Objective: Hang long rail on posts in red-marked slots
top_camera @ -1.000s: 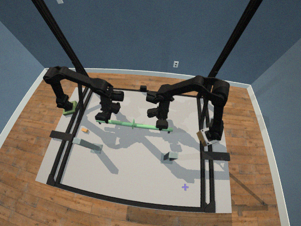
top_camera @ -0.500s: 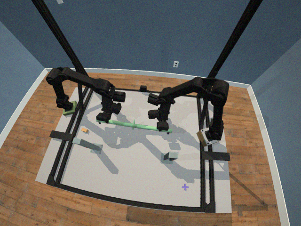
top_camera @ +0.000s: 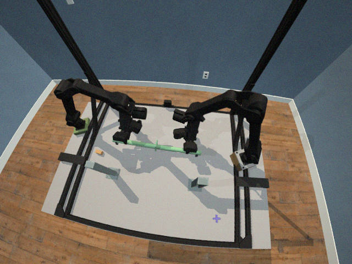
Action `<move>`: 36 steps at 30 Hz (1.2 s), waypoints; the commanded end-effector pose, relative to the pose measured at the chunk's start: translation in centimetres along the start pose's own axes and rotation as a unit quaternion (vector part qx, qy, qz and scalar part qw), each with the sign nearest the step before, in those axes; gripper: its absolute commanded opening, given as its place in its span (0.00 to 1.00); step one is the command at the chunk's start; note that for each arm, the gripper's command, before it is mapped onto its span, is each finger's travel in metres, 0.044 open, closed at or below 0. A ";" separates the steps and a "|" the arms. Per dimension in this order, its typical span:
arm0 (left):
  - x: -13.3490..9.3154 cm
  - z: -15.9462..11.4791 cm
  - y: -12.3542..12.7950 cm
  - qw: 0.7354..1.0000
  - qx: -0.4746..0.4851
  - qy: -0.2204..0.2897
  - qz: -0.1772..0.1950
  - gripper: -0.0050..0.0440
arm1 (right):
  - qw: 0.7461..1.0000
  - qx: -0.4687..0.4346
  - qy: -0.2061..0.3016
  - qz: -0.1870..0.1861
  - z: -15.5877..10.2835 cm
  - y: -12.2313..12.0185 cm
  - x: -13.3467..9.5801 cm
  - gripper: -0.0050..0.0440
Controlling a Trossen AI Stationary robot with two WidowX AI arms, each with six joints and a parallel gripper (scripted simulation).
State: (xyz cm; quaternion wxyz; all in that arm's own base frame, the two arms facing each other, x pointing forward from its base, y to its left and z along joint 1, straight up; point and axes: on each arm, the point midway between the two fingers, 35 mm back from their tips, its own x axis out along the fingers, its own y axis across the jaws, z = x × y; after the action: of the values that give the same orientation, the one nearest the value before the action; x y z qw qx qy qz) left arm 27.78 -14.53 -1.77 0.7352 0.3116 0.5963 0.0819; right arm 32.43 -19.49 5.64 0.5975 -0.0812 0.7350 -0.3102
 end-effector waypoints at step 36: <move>-5.0 0.0 0.1 1.000 0.001 0.002 -0.002 0.95 | 1.000 -0.001 0.000 -0.003 0.0 -0.1 0.0 0.10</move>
State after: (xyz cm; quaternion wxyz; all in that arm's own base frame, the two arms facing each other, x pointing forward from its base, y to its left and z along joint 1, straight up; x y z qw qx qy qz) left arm 26.44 -16.86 2.34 0.7339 0.3137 0.5970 0.0810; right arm 32.45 -19.47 5.61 0.5974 -0.0809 0.7349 -0.3106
